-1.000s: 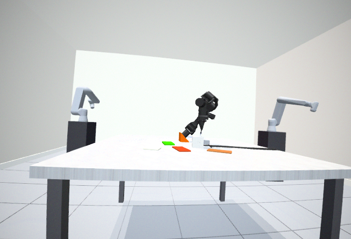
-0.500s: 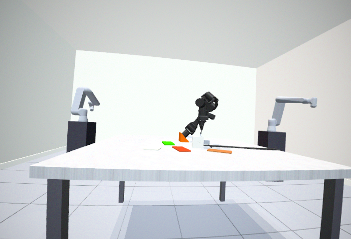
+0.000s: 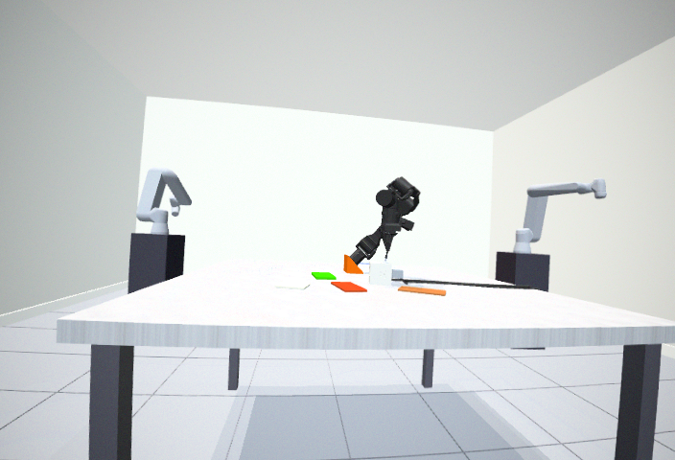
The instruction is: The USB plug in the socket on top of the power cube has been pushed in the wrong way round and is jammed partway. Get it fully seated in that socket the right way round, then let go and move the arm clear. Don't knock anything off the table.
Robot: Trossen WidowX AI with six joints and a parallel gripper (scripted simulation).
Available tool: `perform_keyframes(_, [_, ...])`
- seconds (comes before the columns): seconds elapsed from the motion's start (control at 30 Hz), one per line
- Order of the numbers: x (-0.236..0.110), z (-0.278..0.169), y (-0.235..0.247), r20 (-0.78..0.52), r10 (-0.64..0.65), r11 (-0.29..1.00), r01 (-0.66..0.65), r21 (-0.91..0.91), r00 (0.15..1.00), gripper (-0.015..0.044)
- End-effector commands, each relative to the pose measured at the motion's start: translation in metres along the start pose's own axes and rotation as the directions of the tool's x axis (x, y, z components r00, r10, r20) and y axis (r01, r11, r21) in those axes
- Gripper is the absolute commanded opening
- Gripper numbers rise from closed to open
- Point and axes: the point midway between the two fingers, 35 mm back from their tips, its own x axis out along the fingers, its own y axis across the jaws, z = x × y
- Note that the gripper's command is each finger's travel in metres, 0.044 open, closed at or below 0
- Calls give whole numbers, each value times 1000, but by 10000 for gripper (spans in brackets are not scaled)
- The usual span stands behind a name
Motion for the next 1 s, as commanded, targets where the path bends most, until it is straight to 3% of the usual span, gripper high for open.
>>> perform_keyframes(0.0, [1, 0, 0, 3, -1, 1000, 1, 3, 1000, 0])
perform_keyframes(0.97, [4, 0, 0, 3, -1, 1000, 1, 3, 1000, 0])
